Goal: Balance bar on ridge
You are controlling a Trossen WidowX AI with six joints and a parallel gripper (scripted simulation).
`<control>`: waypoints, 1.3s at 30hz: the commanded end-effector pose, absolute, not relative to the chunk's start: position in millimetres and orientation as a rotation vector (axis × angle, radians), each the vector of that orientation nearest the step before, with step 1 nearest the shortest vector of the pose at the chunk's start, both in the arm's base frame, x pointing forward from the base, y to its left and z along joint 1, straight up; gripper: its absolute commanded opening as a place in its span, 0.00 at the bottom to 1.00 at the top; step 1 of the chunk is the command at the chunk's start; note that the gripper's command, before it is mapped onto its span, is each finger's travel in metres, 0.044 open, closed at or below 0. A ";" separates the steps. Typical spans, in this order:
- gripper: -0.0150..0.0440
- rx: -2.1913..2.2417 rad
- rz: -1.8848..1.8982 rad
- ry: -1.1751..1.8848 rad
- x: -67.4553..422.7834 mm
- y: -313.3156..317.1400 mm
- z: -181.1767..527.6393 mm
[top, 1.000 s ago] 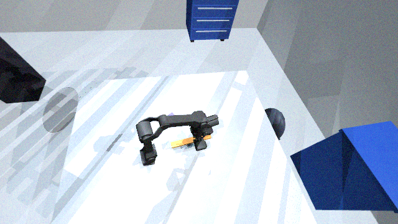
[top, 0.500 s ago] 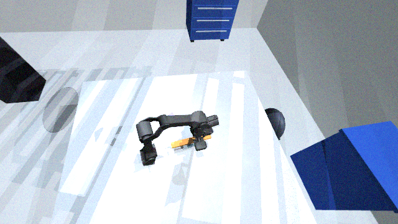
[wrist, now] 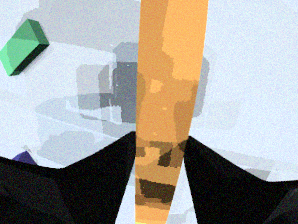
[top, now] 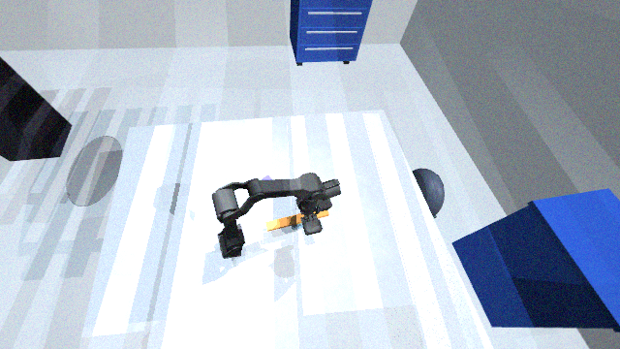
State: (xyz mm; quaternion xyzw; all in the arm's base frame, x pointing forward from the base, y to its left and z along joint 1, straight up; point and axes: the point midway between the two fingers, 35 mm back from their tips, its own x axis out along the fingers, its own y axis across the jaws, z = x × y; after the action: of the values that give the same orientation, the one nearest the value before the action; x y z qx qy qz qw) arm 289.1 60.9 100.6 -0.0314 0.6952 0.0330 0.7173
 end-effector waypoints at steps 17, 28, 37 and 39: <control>0.25 -0.066 0.073 1.540 288.7 61.1 97.9; 0.25 -0.066 0.073 1.540 288.7 61.1 96.9; 0.25 -0.066 0.073 1.540 288.6 61.1 96.2; 0.25 -0.066 0.073 1.540 288.6 61.1 95.9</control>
State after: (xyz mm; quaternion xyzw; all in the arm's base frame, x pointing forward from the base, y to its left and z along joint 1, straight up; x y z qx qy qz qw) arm 289.0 61.0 97.8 -0.0311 0.6952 0.0332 0.7174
